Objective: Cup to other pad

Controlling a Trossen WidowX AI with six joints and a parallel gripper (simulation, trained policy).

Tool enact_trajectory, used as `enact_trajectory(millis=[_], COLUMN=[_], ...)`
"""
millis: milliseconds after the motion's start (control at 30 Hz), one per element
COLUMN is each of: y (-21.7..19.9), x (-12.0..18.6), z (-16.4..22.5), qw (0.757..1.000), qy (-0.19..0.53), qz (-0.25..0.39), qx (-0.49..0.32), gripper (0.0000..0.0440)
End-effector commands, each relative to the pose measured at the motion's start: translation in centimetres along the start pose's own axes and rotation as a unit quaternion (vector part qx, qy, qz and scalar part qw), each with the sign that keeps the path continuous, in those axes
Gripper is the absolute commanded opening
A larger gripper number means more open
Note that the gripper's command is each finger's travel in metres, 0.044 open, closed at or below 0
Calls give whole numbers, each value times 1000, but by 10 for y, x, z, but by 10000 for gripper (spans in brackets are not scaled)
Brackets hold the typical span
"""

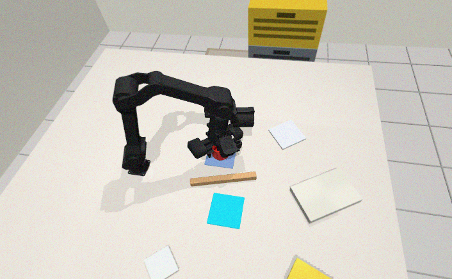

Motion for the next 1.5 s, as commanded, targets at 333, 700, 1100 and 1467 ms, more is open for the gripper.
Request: enact_trajectory(millis=[333, 700, 1100, 1467], y=[1, 1, -8, -20], x=[-14, 3, 39, 68], z=[-4, -8, -18, -38], qw=[999, 999, 997, 992], qy=[-14, -24, -29, -43], qz=[-11, -35, -63, -92], qx=[28, 10, -36, -78], gripper=[0, 0, 0, 0])
Point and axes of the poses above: the point midway between the two fingers, 35 mm back from their tips, its own x axis back along the fingers, its own y axis across the jaws, z = x × y, the point moved 5 cm from there along x, back along the fingers, and after that the axes turned 2 degrees about x, right-handed, at the moved point
